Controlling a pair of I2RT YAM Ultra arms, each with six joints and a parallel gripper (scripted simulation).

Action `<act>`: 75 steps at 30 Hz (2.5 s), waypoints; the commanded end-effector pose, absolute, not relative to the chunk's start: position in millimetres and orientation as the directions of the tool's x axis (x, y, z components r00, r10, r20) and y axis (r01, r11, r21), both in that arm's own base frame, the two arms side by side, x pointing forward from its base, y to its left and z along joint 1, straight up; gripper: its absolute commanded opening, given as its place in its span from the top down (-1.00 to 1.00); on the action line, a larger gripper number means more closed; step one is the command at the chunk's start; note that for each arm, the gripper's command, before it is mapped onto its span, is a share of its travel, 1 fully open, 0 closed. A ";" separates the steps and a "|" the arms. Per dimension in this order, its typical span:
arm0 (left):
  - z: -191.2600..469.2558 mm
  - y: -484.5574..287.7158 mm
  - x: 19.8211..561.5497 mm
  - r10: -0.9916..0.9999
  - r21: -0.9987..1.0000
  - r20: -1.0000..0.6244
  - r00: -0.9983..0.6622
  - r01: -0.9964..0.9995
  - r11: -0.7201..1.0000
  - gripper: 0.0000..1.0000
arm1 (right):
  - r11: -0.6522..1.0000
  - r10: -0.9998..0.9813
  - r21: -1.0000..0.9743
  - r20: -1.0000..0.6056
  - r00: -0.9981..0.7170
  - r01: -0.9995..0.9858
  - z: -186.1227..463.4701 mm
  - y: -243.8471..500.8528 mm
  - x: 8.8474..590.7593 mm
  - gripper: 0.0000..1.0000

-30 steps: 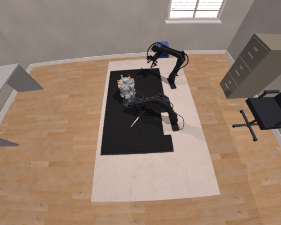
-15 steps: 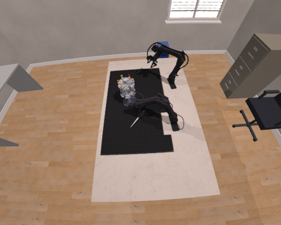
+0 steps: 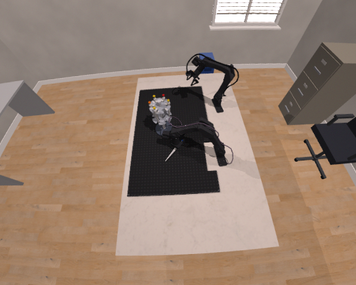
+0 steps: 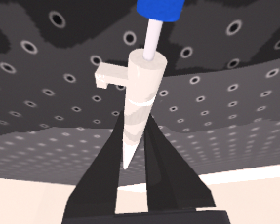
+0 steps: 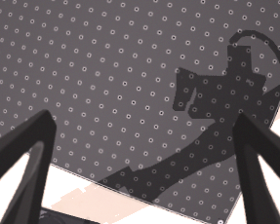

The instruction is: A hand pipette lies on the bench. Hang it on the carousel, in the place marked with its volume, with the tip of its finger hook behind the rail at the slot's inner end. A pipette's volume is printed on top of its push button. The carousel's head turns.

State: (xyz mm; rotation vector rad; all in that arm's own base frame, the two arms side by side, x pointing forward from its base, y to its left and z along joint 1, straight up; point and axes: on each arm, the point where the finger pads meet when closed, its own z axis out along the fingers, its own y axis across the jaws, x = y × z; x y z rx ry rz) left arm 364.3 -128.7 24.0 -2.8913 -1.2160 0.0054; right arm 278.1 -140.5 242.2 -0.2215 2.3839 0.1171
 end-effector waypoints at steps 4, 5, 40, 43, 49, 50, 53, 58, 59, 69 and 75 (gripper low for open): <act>29.5 -130.4 367.0 0.714 0.011 0.005 0.700 0.714 -0.700 0.77 | 0.980 -0.145 -0.009 -0.712 -0.687 -0.198 252.9 -144.2 282.1 -1.00; 29.5 -130.4 367.0 0.714 0.011 0.005 0.700 0.714 -0.700 0.77 | 0.980 -0.145 -0.009 -0.712 -0.687 -0.198 252.9 -144.2 282.1 -1.00; 63.6 -133.7 370.0 0.711 0.037 0.012 0.703 0.711 -0.703 0.77 | 0.980 -0.145 -0.009 -0.712 -0.687 -0.198 252.9 -144.2 282.1 -1.00; 69.6 -133.6 369.8 0.711 0.037 0.012 0.703 0.711 -0.703 0.77 | 0.980 -0.145 -0.009 -0.712 -0.687 -0.198 252.9 -144.2 282.1 -1.00; 81.7 -133.4 369.2 0.711 0.037 0.012 0.703 0.711 -0.703 0.77 | 0.980 -0.145 -0.009 -0.712 -0.687 -0.198 252.9 -144.2 282.1 -1.00; 83.7 -133.4 369.1 0.711 0.037 0.012 0.703 0.711 -0.703 0.77 | 0.980 -0.145 -0.009 -0.712 -0.687 -0.198 252.9 -144.2 282.1 -1.00; 85.7 -133.4 369.0 0.711 0.037 0.012 0.703 0.711 -0.703 0.77 | 0.980 -0.145 -0.009 -0.712 -0.687 -0.198 252.9 -144.2 282.1 -1.00; 95.7 -133.2 368.6 0.711 0.037 0.012 0.703 0.711 -0.703 0.77 | 0.980 -0.145 -0.009 -0.712 -0.687 -0.198 252.9 -144.2 282.1 -1.00; 97.7 -133.2 368.5 0.711 0.037 0.012 0.703 0.711 -0.703 0.77 | 0.980 -0.145 -0.009 -0.712 -0.687 -0.198 252.9 -144.2 282.1 -1.00; 115.7 -132.8 367.6 0.711 0.037 0.012 0.703 0.711 -0.703 0.77 | 0.980 -0.145 -0.009 -0.712 -0.687 -0.198 252.9 -144.2 282.1 -1.00; 125.6 -132.7 367.1 0.711 0.037 0.012 0.703 0.711 -0.703 0.77 | 0.980 -0.145 -0.009 -0.712 -0.687 -0.198 252.9 -144.2 282.1 -1.00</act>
